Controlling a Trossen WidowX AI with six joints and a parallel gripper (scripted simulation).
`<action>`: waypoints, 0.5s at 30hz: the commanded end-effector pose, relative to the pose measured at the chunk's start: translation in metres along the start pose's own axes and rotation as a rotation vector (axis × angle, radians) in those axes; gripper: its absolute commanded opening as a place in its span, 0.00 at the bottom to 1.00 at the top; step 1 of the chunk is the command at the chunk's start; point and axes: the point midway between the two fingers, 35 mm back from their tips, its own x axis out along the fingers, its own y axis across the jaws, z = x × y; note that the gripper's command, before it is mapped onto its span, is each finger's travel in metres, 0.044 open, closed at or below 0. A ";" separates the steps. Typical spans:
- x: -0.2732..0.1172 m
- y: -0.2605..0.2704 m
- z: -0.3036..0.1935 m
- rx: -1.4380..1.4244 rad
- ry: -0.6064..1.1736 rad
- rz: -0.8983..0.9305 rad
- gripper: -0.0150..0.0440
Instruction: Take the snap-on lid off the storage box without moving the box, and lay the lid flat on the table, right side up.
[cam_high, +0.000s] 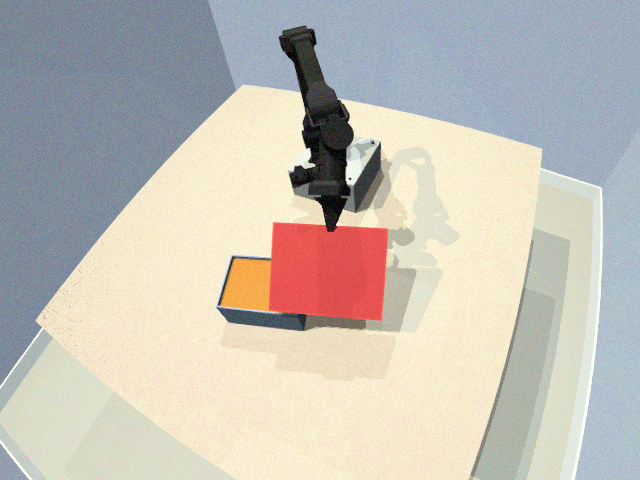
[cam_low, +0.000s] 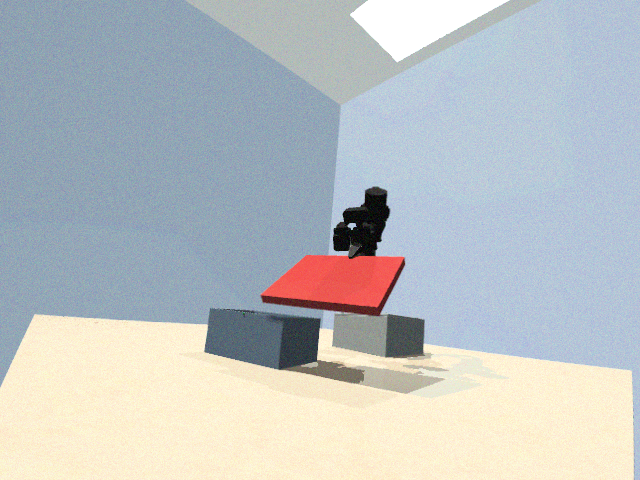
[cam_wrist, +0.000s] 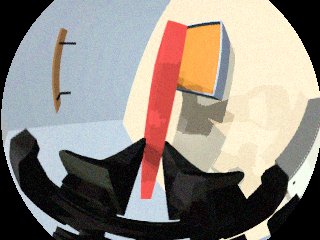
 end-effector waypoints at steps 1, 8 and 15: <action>-0.003 0.008 -0.008 0.011 0.001 0.021 0.25; -0.004 0.008 -0.022 0.012 0.002 0.021 0.25; -0.005 0.007 -0.036 0.013 0.003 0.021 0.25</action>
